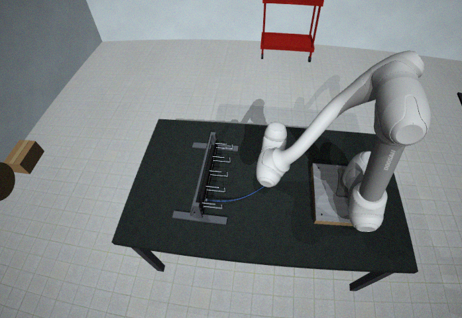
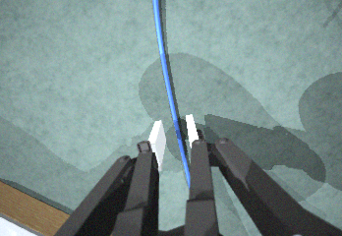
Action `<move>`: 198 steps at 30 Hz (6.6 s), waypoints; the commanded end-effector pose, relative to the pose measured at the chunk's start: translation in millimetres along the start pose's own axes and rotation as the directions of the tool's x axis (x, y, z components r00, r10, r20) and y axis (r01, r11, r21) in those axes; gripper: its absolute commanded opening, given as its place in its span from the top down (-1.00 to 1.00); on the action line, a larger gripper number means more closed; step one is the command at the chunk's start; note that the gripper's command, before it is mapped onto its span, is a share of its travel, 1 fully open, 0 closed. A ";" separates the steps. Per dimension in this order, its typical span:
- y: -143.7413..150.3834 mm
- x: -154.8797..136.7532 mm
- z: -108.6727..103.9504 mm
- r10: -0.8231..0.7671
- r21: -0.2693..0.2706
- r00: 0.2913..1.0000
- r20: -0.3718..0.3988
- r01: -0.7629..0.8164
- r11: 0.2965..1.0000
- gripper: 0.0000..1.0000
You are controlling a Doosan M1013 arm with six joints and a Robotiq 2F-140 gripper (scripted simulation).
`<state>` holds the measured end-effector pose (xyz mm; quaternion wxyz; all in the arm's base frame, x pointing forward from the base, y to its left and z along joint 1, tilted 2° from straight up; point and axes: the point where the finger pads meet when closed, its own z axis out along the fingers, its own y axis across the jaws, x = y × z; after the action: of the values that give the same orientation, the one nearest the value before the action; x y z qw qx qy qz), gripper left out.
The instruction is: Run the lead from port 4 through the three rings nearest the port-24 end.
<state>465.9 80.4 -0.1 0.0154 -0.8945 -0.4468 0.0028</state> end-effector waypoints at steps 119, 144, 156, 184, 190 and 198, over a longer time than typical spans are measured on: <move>-0.1 0.1 24.0 0.000 0.000 1.000 0.000 0.000 1.000 0.60; -0.1 0.1 24.0 0.000 0.000 1.000 0.000 0.000 1.000 0.60; -0.1 0.1 24.0 0.000 0.000 1.000 0.000 0.000 1.000 1.00; -0.1 0.1 24.0 0.000 0.000 1.000 0.000 0.000 1.000 1.00; -0.1 0.1 24.0 0.000 0.000 1.000 0.000 0.000 1.000 1.00; -0.1 0.1 24.0 0.000 0.000 1.000 0.000 0.000 1.000 1.00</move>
<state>465.5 81.1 -24.1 0.0154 -0.8945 -0.4468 0.0028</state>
